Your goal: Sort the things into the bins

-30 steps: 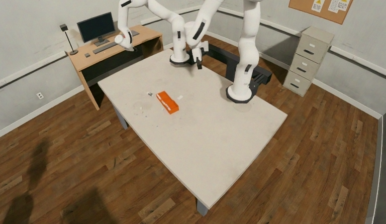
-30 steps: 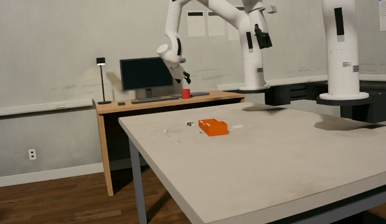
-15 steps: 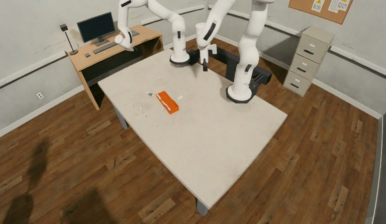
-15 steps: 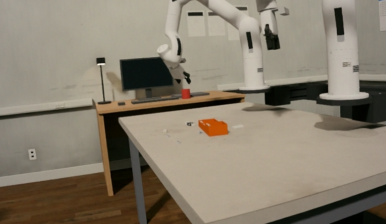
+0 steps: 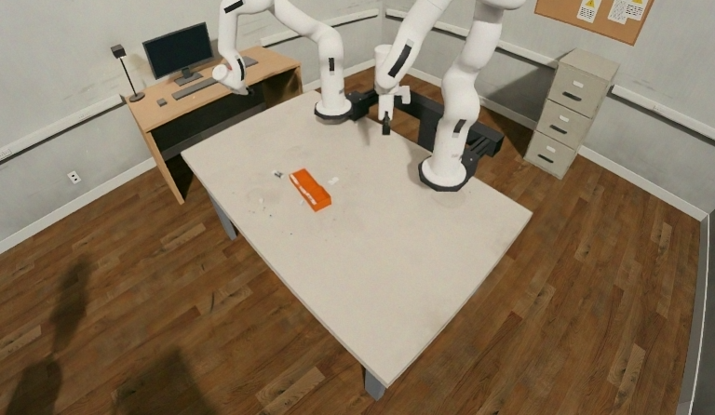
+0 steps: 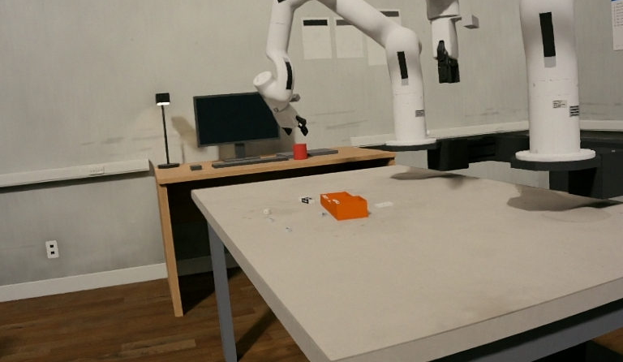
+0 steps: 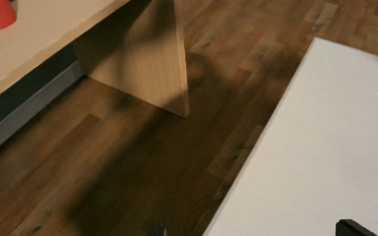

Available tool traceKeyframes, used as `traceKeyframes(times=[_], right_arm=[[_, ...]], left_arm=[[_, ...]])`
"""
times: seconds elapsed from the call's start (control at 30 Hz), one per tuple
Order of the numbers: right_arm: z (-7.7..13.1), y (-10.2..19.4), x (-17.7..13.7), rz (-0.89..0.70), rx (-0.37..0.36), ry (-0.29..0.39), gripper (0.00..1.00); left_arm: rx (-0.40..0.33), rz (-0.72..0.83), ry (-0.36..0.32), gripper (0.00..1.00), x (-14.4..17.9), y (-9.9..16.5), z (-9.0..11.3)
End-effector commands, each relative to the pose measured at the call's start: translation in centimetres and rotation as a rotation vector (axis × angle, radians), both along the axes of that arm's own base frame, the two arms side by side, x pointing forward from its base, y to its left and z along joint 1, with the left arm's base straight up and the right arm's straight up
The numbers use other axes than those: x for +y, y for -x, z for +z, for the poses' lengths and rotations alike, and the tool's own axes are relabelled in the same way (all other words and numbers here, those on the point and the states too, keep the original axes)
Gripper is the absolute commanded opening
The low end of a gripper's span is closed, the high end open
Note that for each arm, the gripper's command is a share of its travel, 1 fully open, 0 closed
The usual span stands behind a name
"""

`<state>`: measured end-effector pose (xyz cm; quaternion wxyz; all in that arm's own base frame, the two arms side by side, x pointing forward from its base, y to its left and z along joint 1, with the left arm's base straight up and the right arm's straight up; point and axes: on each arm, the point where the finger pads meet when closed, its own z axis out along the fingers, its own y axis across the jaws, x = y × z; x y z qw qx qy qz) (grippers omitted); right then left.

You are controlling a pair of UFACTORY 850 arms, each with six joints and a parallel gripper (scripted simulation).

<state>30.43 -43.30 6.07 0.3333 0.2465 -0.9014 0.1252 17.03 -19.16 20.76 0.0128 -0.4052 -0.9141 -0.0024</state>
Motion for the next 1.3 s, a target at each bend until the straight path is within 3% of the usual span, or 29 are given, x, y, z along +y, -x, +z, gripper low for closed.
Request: traceKeyframes(times=[0.0,1.27], right_arm=[[0.1,-0.1,-0.1,0.000,-0.001,0.001,1.00],[0.1,-0.1,-0.1,0.000,-0.001,0.001,1.00]], left_arm=[[-0.011,-0.001,0.007,1.00,0.3,0.1,-0.1],[-0.022,0.048,0.014,1.00,1.4,-0.6,-0.3]])
